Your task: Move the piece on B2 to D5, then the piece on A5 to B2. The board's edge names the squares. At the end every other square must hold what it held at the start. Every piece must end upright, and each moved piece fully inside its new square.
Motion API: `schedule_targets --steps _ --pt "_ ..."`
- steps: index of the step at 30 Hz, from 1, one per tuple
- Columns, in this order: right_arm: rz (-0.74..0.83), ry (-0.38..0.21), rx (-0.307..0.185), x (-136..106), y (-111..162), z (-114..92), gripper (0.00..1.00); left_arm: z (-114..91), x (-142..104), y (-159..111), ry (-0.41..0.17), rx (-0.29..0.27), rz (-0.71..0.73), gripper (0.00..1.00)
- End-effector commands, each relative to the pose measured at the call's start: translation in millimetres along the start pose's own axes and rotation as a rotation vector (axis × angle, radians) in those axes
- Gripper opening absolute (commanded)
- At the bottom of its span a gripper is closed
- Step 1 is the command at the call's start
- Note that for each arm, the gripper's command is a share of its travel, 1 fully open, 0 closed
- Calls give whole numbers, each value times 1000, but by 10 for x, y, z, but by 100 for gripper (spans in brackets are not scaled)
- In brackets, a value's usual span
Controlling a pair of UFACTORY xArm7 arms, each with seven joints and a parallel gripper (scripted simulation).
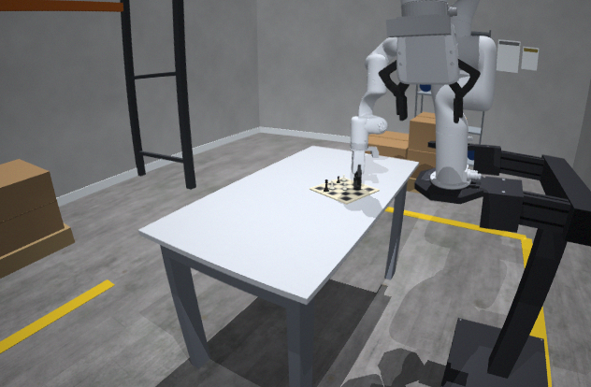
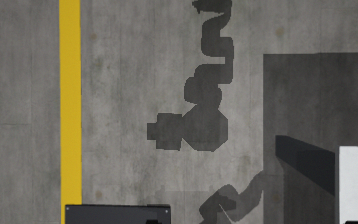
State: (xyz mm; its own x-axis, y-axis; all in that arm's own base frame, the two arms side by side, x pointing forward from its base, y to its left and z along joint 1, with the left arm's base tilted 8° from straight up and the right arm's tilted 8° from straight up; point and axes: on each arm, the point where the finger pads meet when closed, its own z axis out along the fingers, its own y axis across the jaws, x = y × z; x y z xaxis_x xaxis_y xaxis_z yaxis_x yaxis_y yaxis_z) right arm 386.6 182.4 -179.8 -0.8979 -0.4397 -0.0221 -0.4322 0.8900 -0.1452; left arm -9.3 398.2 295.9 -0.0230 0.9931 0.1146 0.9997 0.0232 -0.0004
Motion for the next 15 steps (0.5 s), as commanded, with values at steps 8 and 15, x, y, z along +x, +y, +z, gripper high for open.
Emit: schedule_targets --steps 8,15 --pt "0 -4 -1 -17 3 -6 0 -17 11 -1 5 0 0 100" --pt "0 -4 -1 -17 3 13 0 -17 11 -1 5 0 0 100"
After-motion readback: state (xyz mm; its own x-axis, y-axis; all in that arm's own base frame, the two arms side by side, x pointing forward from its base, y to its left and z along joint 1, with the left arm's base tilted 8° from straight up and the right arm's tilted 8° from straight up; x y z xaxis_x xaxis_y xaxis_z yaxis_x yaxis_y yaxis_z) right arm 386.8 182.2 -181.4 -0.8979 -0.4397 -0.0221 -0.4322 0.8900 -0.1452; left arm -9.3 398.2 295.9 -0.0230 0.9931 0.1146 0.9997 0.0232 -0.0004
